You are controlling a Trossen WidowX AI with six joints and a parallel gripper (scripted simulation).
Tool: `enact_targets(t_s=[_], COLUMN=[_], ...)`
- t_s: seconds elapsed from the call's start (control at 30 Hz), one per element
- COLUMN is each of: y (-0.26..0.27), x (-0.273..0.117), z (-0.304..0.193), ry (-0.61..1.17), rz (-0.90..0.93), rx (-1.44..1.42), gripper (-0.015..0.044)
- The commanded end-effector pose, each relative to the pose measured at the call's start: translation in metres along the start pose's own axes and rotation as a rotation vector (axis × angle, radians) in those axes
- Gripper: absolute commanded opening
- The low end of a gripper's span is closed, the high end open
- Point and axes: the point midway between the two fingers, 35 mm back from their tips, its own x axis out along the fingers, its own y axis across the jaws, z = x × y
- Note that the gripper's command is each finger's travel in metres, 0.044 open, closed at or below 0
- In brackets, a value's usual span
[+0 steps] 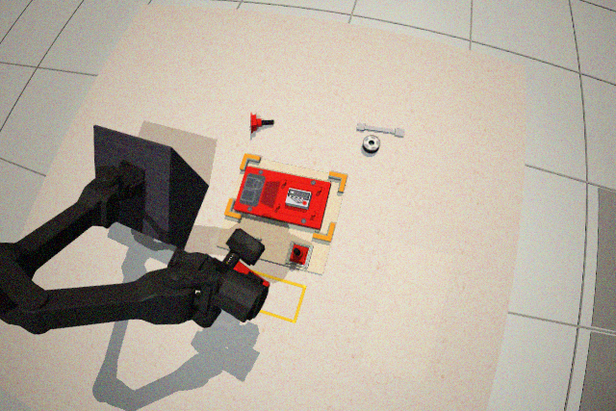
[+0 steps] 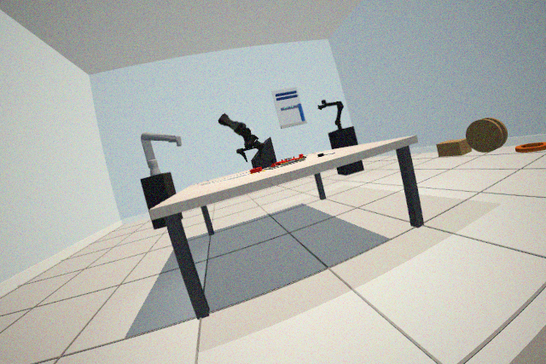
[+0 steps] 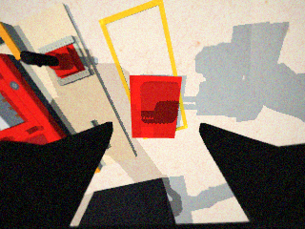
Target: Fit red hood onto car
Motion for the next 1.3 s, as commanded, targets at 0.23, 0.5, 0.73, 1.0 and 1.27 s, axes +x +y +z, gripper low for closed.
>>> enact_targets(t_s=[0.23, 0.5, 0.73, 1.0, 1.27], y=[0.0, 0.001, 0.001, 0.001, 0.001], x=[0.008, 0.014, 0.019, 0.025, 0.03], z=[0.0, 0.0, 0.001, 0.001, 0.0], ry=[0.001, 0.001, 0.001, 0.001, 0.001], rz=[-0.005, -0.005, -0.005, -0.005, -0.005], rx=[0.003, 0.003, 0.003, 0.003, 0.003], gripper=[0.044, 0.044, 0.044, 0.044, 0.044])
